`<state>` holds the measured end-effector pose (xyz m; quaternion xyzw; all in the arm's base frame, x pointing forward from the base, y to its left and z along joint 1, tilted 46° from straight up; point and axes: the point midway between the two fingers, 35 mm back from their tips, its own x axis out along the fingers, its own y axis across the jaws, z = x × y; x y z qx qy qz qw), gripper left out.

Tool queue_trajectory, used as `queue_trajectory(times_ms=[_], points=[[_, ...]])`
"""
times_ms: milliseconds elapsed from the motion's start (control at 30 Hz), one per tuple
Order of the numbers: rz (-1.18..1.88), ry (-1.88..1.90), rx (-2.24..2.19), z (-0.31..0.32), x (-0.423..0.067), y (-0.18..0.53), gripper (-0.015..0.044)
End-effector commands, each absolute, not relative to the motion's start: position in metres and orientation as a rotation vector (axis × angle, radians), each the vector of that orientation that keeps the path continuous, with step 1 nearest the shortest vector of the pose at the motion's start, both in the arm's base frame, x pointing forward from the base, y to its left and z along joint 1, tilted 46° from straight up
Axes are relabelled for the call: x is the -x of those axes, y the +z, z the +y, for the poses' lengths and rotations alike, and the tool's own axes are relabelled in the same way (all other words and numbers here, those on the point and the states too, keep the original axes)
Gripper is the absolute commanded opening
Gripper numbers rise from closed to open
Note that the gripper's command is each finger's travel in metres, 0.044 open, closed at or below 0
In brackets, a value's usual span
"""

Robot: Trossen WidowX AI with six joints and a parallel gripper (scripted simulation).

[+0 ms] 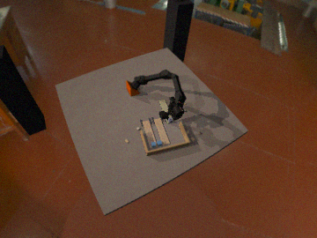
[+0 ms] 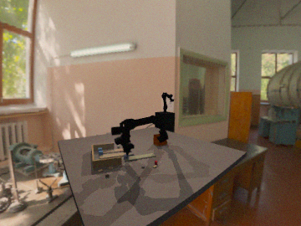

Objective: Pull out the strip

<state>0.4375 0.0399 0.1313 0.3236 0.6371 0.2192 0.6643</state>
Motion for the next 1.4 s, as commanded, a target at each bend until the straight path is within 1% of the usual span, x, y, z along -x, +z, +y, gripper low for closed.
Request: queue_trajectory(times_ms=[0,600,733,967,1100,1367], points=[[1.441,0.495,-0.737,0.045,-0.437,0.127,0.0250],[1.440,0.497,-0.739,0.063,-0.438,0.110,0.0250],[1.440,0.496,-0.730,0.061,-0.439,0.111,0.0145],[1.440,0.496,-0.730,0.061,-0.439,0.111,0.0098],[1.440,0.496,-0.730,0.059,-0.436,0.112,0.0000],[1.443,0.493,-0.734,0.036,-0.403,0.120,0.0000]])
